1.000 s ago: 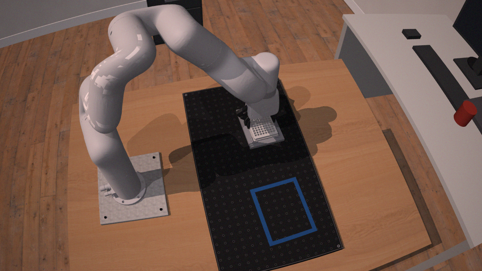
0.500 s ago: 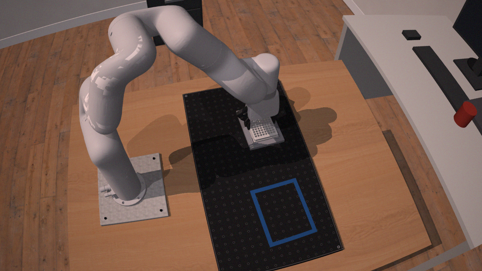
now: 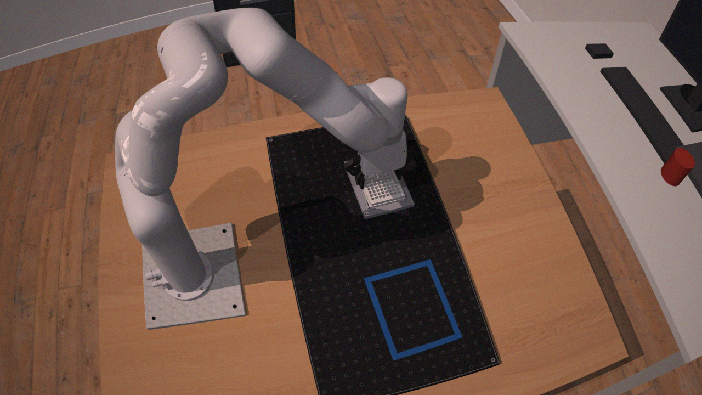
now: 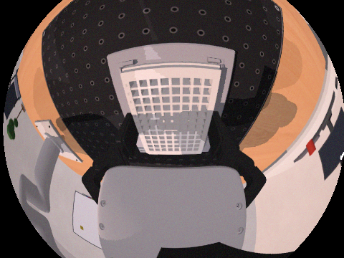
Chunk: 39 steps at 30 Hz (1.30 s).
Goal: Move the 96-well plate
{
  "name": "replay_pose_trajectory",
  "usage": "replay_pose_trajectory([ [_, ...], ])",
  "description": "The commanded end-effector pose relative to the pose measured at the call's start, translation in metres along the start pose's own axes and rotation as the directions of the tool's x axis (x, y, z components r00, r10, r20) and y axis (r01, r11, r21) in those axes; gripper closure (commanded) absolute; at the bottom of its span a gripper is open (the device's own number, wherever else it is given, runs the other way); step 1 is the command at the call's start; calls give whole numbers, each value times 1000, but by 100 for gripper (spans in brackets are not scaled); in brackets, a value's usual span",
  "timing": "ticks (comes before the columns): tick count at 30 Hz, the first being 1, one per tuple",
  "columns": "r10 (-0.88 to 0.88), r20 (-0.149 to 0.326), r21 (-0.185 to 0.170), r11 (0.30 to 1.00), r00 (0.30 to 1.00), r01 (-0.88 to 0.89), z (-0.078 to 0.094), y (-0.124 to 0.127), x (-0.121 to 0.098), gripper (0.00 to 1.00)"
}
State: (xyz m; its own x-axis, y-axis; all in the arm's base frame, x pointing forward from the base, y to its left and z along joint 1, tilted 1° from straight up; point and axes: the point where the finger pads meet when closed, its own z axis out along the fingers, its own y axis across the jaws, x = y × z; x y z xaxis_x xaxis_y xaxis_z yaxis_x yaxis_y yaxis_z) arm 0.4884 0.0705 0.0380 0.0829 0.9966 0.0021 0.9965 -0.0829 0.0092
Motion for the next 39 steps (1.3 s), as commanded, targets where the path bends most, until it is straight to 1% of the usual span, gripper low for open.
replay_pose_trajectory([
  [1,0,-1,-4,1000,1000,0,-1,1,0,100],
  [12,0,-1,-4,1000,1000,0,-1,1,0,100],
  [39,0,-1,-4,1000,1000,0,-17,1,0,100],
])
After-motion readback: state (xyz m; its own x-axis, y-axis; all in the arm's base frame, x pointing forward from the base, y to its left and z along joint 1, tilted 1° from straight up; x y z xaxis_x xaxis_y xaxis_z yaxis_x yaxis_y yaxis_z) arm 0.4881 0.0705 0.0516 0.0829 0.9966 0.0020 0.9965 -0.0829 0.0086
